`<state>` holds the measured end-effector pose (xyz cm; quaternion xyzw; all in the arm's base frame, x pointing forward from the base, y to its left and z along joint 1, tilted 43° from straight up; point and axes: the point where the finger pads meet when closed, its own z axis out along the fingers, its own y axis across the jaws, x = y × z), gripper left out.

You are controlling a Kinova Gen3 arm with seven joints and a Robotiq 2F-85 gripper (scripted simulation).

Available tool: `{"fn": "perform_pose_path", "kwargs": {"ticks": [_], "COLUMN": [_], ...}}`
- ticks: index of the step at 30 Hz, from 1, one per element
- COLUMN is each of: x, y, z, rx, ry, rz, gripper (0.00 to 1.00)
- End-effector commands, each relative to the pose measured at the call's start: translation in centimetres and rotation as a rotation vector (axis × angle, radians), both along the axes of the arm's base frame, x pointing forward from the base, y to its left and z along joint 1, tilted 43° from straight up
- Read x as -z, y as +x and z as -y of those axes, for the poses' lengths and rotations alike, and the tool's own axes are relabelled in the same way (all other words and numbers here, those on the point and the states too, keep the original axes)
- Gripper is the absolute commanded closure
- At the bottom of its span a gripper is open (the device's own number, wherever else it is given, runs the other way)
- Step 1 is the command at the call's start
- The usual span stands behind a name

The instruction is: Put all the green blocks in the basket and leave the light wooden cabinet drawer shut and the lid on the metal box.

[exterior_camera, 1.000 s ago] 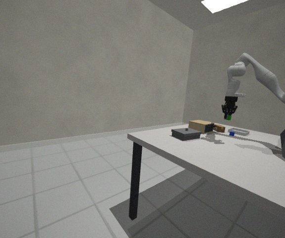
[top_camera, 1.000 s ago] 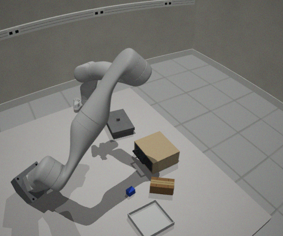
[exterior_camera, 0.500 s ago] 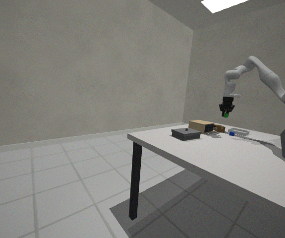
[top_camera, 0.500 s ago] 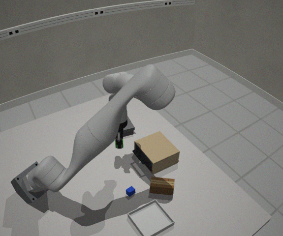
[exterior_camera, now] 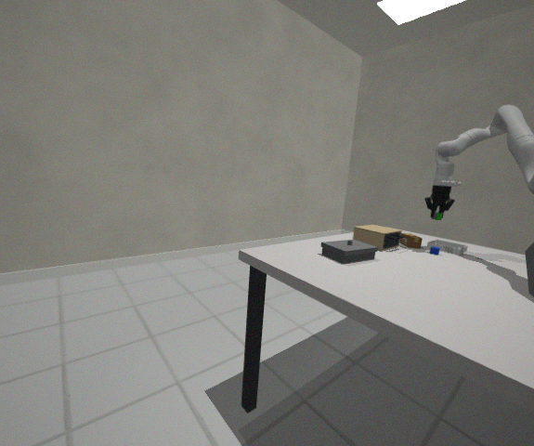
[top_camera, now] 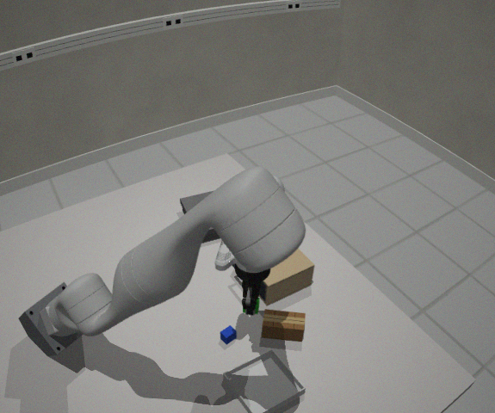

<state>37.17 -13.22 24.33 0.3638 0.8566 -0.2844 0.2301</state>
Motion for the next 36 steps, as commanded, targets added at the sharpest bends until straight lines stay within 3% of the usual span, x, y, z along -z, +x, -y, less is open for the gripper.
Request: {"fn": "perform_pose_path", "kwargs": {"ticks": [1,4,36], "x": [-5.0,-6.4,-6.1], "y": [-1.4,-2.2,-2.3], "z": [4.6,6.2,6.3], "rx": [0.027,0.033,0.034], "ry": [0.023,0.023,0.023], "rz": [0.053,0.057,0.051], "gripper": [0.9,0.9,0.9]}}
